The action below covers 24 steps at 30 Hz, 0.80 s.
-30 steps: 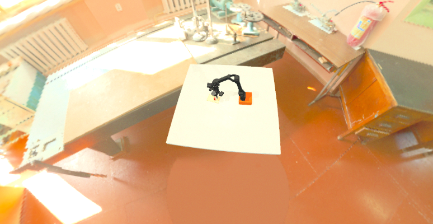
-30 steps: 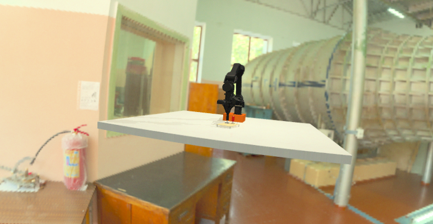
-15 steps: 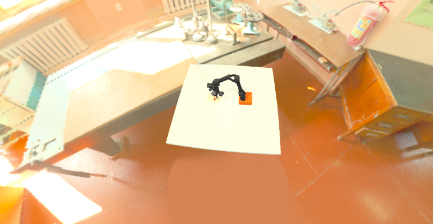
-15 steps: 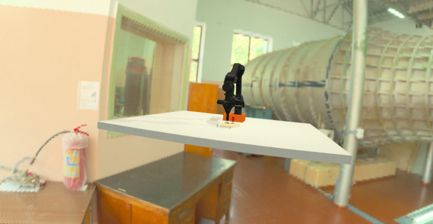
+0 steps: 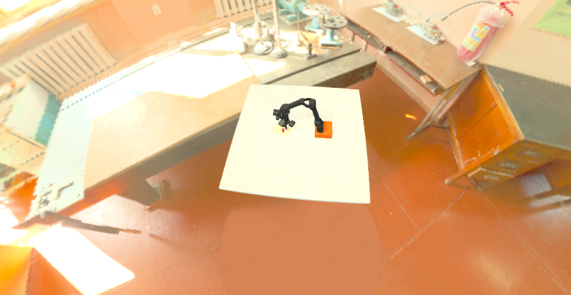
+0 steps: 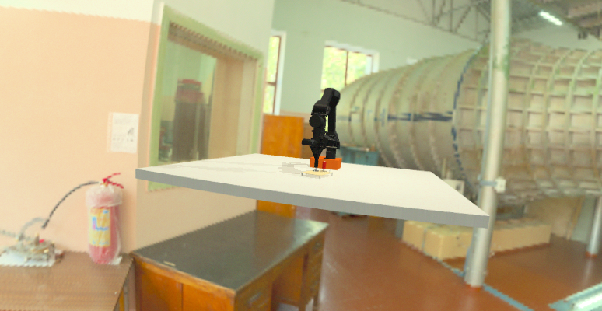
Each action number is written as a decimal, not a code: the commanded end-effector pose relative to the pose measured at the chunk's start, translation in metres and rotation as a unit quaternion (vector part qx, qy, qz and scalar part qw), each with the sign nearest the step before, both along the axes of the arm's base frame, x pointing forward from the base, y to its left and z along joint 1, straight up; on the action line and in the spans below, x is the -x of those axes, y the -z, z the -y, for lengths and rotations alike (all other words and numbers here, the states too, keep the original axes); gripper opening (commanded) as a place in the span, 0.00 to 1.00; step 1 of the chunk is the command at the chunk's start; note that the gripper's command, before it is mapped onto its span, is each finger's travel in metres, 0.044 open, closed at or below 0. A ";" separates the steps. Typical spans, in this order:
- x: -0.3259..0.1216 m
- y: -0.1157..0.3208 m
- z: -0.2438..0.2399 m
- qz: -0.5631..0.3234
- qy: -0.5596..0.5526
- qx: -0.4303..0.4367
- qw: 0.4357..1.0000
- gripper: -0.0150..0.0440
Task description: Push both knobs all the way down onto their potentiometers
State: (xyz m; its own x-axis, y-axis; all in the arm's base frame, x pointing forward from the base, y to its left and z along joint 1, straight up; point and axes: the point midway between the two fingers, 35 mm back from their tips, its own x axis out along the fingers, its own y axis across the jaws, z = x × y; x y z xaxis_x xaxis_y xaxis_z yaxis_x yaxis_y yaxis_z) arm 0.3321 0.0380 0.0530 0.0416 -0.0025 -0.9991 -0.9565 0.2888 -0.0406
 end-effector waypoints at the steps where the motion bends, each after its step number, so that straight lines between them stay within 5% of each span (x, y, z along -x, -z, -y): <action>1: -0.002 0.011 -0.001 -0.002 0.002 -0.002 1.000 0.25; 24: -0.003 0.014 -0.001 -0.002 0.002 -0.002 1.000 0.25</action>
State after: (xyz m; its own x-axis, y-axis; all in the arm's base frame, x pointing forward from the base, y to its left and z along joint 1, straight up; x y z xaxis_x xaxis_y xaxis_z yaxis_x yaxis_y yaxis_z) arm 0.3322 0.0380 0.0491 0.0442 -0.0022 -0.9990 -0.9564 0.2889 -0.0429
